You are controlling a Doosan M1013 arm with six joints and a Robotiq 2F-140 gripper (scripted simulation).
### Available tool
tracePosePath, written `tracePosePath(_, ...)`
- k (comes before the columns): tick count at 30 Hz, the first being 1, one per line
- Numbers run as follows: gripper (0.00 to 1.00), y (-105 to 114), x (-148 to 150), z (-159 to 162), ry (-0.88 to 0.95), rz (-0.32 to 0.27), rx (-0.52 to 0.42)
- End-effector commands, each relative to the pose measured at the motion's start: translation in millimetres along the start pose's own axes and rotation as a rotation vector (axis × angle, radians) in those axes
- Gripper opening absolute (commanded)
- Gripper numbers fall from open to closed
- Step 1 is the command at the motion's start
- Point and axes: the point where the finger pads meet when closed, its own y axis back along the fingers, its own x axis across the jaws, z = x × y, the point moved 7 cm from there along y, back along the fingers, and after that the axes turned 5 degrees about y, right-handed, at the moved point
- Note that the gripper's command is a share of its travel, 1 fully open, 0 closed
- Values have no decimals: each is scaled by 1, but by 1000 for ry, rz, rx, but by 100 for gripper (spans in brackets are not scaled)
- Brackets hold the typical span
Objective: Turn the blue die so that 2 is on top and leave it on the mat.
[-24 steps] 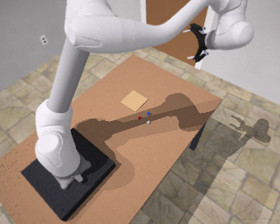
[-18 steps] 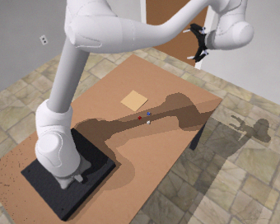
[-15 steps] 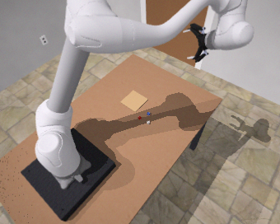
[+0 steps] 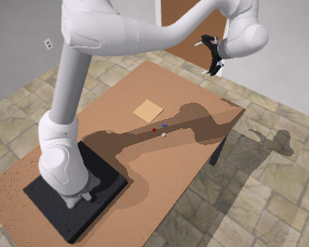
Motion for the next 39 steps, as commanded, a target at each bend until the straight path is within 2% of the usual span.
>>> tracePosePath(1,100,-22,31,54,36,169,-12)
tracePosePath(2,100,-23,33,56,37,173,-13)
tracePosePath(3,100,-29,47,81,64,248,-25)
tracePosePath(5,100,-32,52,90,72,269,-29)
tracePosePath(6,100,-38,72,123,117,365,-47)
tracePosePath(10,100,-39,73,125,118,367,-48)
tracePosePath(11,100,-43,94,161,172,462,-70)
tracePosePath(12,100,-43,94,161,172,462,-70)
tracePosePath(13,100,-45,107,184,212,522,-85)
tracePosePath(15,100,-46,113,195,231,548,-93)
tracePosePath(16,100,-47,127,222,284,615,-113)
tracePosePath(17,100,-47,129,225,291,623,-115)
tracePosePath(18,100,-48,142,248,341,677,-133)
tracePosePath(19,100,-48,143,250,346,683,-135)
tracePosePath(21,100,-48,160,283,426,758,-164)
tracePosePath(24,100,-48,166,295,454,782,-174)
tracePosePath(39,100,-48,166,295,455,784,-175)
